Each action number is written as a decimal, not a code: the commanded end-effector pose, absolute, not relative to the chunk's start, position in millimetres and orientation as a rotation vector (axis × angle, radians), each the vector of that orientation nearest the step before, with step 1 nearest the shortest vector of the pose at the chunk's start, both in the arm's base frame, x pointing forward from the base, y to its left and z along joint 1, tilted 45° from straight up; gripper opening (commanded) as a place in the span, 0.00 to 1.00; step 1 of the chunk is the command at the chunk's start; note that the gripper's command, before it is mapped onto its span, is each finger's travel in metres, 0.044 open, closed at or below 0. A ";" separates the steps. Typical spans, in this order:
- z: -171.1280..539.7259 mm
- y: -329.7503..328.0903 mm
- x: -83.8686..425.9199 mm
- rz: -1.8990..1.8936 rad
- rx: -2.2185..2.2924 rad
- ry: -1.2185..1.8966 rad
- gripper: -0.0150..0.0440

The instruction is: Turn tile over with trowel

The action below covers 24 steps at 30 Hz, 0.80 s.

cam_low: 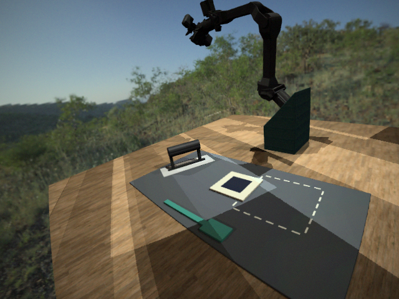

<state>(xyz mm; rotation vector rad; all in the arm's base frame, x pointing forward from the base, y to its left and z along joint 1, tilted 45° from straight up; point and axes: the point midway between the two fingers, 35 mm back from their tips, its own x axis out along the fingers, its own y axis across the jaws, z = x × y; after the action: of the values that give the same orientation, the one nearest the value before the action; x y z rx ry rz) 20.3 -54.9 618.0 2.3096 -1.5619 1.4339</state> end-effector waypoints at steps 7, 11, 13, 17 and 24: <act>606.2 -104.3 14.8 1.652 2.502 -1.618 0.71; 595.4 -119.0 22.8 1.687 2.629 -1.596 0.71; 591.2 -126.5 25.5 1.712 2.676 -1.596 0.71; 585.1 -142.3 28.2 1.783 2.735 -1.622 0.71; 565.8 -181.1 40.7 1.967 2.874 -1.702 0.71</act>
<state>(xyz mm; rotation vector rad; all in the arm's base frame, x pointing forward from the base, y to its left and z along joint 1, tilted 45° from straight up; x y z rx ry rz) 33.6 -160.1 577.4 2.8106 -1.6458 1.8809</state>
